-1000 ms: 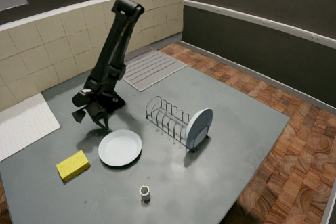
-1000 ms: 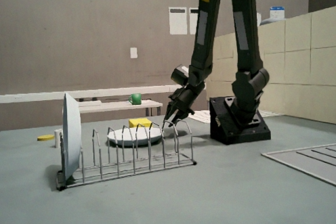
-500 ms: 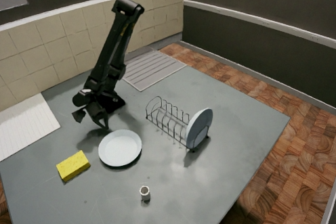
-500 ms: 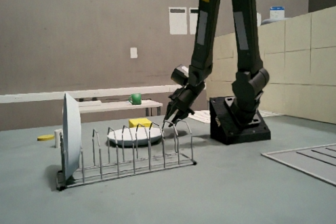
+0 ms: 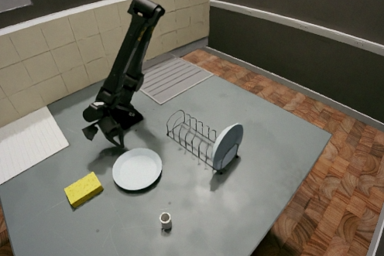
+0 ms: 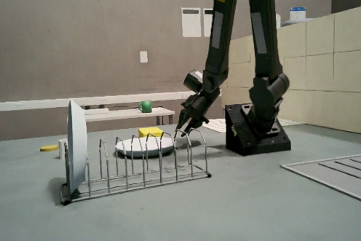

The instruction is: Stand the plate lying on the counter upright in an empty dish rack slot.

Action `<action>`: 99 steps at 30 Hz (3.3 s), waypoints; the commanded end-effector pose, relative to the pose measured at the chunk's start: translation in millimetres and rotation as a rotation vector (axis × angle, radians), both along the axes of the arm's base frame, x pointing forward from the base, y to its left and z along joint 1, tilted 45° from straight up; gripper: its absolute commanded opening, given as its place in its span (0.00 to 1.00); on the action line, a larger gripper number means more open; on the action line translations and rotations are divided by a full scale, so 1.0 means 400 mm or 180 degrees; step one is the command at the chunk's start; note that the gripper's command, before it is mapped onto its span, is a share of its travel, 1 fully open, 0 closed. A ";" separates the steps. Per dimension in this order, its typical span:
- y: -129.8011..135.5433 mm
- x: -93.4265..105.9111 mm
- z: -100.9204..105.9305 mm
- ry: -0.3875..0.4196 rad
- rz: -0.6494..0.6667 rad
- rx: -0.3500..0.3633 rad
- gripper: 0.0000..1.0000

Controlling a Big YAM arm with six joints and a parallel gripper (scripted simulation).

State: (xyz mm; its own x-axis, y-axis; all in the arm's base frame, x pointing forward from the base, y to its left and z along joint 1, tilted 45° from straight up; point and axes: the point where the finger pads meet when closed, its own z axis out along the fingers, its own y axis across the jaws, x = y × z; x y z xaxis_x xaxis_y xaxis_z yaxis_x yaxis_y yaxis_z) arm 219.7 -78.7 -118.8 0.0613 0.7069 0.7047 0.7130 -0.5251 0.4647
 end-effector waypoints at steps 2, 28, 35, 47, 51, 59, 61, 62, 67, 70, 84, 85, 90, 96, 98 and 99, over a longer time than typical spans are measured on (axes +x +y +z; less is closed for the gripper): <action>-0.011 0.014 -0.010 -0.0026 0.0012 -0.0027 0.26; 0.010 0.010 -0.011 -0.0002 0.0023 0.0012 0.26; 0.014 0.014 -0.014 -0.0001 0.0023 0.0014 0.26; 0.016 0.024 -0.021 -0.0007 0.0023 0.0005 0.26; 0.024 0.024 -0.023 0.0001 0.0024 0.0016 0.26; 0.026 0.031 -0.028 -0.0001 0.0024 0.0010 0.26; 0.028 0.033 -0.030 0.0001 0.0024 0.0011 0.26; 0.029 0.033 -0.030 0.0003 0.0024 0.0012 0.26; 0.032 0.039 -0.035 0.0003 0.0023 0.0007 0.26; 0.038 0.039 -0.037 0.0011 0.0023 0.0015 0.26; 0.044 0.053 -0.047 0.0006 0.0023 0.0009 0.26; 0.045 0.054 -0.048 0.0007 0.0023 0.0009 0.26; 0.048 0.056 -0.050 0.0008 0.0023 0.0012 0.26; 0.048 0.065 -0.055 -0.0001 0.0023 0.0003 0.26; 0.049 0.066 -0.056 0.0000 0.0023 0.0003 0.26; 0.050 0.067 -0.056 -0.0001 0.0023 0.0003 0.26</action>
